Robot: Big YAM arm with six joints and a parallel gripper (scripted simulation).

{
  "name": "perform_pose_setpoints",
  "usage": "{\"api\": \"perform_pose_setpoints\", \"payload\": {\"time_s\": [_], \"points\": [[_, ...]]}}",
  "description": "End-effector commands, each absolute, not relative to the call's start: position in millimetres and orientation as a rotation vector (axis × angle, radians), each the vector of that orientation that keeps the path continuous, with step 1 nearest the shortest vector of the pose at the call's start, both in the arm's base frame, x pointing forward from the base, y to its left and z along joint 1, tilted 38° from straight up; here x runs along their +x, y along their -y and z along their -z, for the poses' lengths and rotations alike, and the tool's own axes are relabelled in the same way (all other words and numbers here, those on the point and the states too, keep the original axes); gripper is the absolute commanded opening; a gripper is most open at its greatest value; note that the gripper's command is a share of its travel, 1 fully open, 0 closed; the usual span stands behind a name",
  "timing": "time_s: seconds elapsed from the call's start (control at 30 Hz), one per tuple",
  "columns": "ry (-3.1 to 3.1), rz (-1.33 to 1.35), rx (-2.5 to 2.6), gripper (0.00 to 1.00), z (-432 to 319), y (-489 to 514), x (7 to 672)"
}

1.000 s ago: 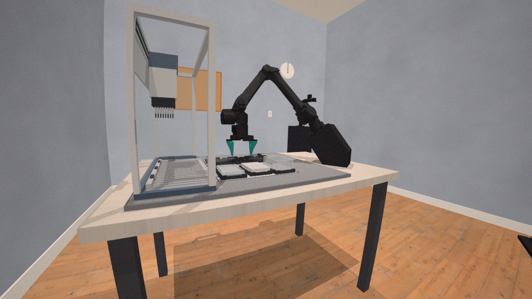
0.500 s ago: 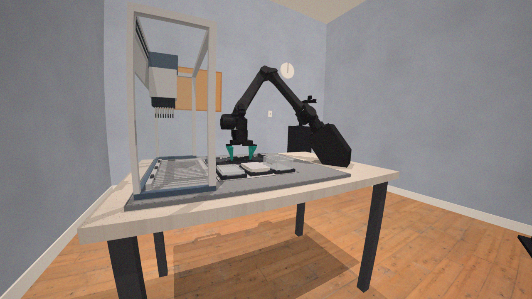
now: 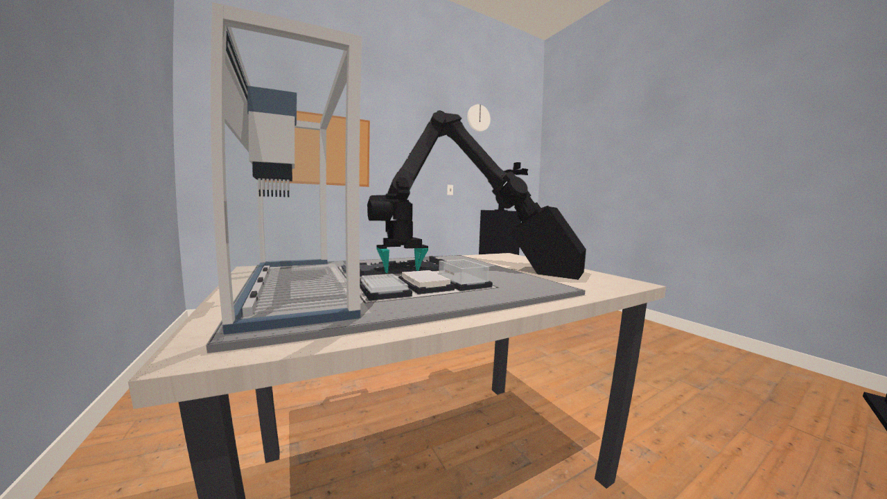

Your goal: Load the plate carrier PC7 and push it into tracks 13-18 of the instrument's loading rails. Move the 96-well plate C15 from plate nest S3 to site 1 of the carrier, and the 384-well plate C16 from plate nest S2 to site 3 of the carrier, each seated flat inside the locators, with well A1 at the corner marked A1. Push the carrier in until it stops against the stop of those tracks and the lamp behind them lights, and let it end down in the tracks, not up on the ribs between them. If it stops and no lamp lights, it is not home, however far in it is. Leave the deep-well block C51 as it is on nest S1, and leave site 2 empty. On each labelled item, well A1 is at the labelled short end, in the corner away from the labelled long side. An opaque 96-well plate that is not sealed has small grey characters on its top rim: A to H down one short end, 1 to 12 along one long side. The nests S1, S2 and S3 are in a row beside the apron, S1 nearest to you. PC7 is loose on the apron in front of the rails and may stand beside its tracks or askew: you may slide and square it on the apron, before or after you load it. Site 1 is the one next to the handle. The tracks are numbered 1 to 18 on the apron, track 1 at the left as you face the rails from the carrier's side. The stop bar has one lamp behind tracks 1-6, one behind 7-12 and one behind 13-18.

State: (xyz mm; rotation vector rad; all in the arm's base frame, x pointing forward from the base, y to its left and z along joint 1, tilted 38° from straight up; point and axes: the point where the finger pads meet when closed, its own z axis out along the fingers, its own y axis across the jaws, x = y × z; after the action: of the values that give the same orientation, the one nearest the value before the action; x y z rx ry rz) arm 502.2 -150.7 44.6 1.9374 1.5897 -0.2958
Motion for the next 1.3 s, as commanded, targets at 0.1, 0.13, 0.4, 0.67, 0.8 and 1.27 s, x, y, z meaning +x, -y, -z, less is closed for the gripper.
{"api": "perform_pose_setpoints", "payload": {"time_s": [0.1, 0.13, 0.4, 0.67, 0.8, 1.27], "points": [[-1.594, 0.284, 1.92, 1.0, -44, 154, 509], [-1.593, 0.287, 1.922, 1.0, -42, 156, 509], [-1.585, 0.291, 1.93, 1.0, -40, 161, 508], [-1.58, 0.269, 1.919, 1.0, -51, 153, 513], [-1.542, 0.262, 1.95, 1.0, -48, 161, 509], [-1.56, 0.257, 1.926, 1.0, -61, 161, 509]]}}
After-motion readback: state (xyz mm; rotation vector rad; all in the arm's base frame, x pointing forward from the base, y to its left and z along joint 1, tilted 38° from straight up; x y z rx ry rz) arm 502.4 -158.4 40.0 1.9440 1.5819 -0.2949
